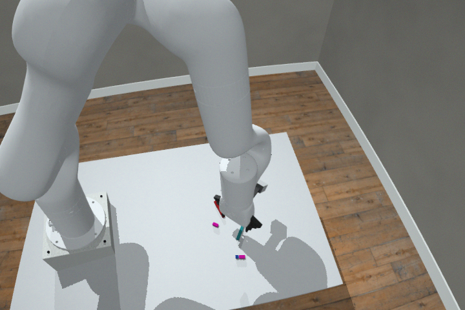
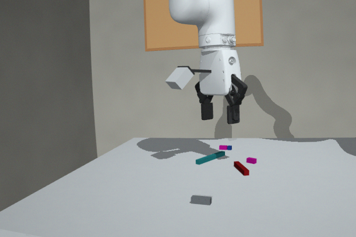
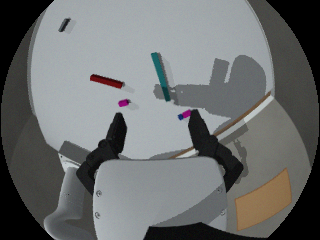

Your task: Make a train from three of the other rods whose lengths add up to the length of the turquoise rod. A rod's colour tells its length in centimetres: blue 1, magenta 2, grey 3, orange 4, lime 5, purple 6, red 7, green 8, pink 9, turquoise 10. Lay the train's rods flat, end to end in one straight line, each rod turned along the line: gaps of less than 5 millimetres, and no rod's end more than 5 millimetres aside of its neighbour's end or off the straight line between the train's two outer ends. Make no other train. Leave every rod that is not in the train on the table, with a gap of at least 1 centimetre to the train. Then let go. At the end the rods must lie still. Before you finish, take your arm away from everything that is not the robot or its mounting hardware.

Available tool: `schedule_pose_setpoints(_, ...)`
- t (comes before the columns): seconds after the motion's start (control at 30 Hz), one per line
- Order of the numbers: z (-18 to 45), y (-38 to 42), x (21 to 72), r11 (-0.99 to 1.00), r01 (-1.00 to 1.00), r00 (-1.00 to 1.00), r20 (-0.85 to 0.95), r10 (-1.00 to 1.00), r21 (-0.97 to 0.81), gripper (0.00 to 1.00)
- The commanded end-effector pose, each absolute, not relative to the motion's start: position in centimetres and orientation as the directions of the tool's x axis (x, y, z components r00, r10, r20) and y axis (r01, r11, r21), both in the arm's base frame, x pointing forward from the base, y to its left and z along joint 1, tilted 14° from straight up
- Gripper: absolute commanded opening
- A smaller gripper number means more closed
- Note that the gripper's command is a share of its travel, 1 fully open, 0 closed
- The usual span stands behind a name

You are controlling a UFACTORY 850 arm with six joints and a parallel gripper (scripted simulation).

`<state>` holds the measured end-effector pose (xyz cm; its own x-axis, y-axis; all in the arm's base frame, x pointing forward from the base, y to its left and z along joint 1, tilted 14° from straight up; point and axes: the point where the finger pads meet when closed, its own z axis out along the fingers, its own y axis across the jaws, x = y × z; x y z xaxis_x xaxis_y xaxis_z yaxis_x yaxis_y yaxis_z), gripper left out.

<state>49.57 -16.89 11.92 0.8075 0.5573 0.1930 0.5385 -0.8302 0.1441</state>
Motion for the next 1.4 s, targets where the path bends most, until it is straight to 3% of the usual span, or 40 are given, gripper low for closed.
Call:
schedule_pose_setpoints(0.0, 11.9, -16.1, 49.6, -0.776, 0.608, 0.741, 0.231, 0.631, 0.169, 1.00)
schedule_pose_setpoints(0.43, 11.2, -11.7, 48.8, -0.390, 0.886, 0.373, 0.115, 0.921, 0.252, 1.00)
schedule_pose_setpoints(0.9, 10.5, -8.1, 47.3, 0.034, 0.967, -0.032, -0.011, 0.999, 0.254, 1.00)
schedule_pose_setpoints(1.37, 10.3, -7.4, 46.9, 0.131, 0.961, -0.126, -0.038, 0.991, 0.244, 1.00)
